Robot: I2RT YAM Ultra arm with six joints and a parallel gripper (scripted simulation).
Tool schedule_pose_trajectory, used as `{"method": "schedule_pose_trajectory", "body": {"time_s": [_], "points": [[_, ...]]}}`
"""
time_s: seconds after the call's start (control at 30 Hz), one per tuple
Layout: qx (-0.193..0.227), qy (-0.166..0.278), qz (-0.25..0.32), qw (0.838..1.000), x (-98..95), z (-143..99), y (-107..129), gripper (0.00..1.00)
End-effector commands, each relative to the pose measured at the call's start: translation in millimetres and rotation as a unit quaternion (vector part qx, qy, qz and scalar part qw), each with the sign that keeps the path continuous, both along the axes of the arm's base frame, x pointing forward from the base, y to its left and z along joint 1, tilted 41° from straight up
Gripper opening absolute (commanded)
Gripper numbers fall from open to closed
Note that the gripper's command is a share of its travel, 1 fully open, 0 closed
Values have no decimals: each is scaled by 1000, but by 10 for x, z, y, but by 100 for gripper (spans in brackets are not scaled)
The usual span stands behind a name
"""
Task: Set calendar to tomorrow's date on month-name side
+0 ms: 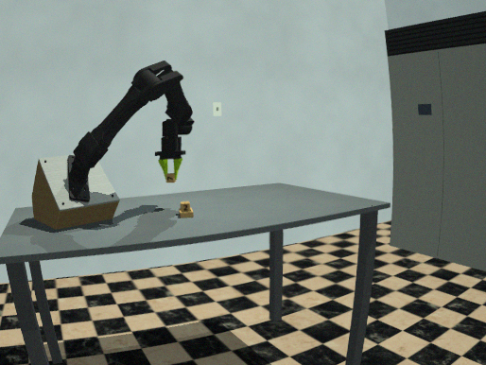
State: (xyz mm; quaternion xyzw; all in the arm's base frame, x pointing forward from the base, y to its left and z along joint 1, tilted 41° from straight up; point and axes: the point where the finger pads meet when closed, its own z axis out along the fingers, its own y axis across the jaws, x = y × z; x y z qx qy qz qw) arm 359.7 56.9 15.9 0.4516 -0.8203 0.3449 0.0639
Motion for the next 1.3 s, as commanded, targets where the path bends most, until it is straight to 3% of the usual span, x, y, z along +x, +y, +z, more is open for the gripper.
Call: {"method": "schedule_pose_trajectory", "body": {"time_s": [0.0,0.57,0.63,0.7,0.8,0.83,0.93,1.17,1.27], "points": [[14,-19,11,1000,37,117,151,26],[14,-19,11,1000,37,117,151,26],[5,0,18,1000,-35,99,80,26],[-1,16,21,1000,-49,230,-163,26],[-12,45,56,997,-94,618,-593,26],[-6,24,56,998,23,721,-552,26],[-18,70,87,994,-213,910,-939,26],[-22,83,104,991,-213,886,-946,26],[-17,43,104,993,-89,1100,-917,26]]}}
